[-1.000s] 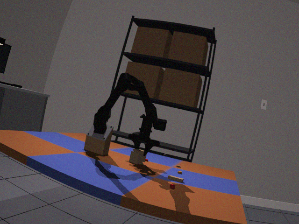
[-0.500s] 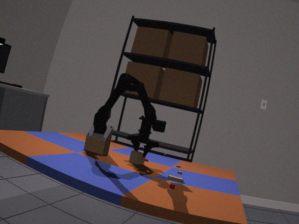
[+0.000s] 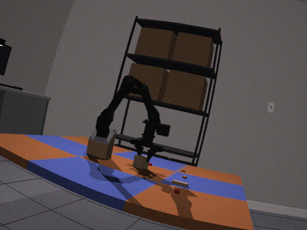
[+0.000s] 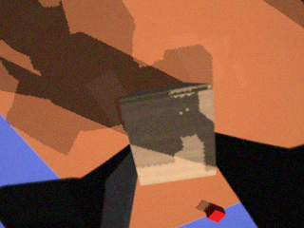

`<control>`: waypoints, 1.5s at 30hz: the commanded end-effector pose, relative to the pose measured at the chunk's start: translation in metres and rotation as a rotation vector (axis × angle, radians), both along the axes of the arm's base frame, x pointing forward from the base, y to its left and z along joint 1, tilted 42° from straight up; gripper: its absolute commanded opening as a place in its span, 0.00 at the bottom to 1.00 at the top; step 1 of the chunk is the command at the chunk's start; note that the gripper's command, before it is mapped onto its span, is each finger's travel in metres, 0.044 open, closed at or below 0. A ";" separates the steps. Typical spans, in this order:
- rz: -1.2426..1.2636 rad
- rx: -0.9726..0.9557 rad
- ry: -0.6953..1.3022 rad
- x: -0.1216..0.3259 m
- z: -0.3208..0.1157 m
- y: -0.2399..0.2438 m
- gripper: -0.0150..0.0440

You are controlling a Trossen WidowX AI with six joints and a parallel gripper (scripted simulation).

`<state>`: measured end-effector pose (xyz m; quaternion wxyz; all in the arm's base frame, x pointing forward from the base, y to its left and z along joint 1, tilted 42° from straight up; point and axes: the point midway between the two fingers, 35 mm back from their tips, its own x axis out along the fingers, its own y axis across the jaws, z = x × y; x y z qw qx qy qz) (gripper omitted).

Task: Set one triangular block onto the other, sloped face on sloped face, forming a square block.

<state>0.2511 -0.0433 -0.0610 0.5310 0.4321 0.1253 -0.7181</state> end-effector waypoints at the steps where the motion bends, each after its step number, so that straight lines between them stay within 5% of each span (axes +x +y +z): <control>1: 0.005 -0.004 0.000 0.001 0.000 0.000 0.25; 24: 0.005 -0.002 0.003 0.000 -0.001 -0.002 0.25; 40: -0.001 0.000 0.001 0.000 -0.001 -0.002 0.97; 45: -0.001 0.000 0.001 0.000 -0.001 -0.002 1.00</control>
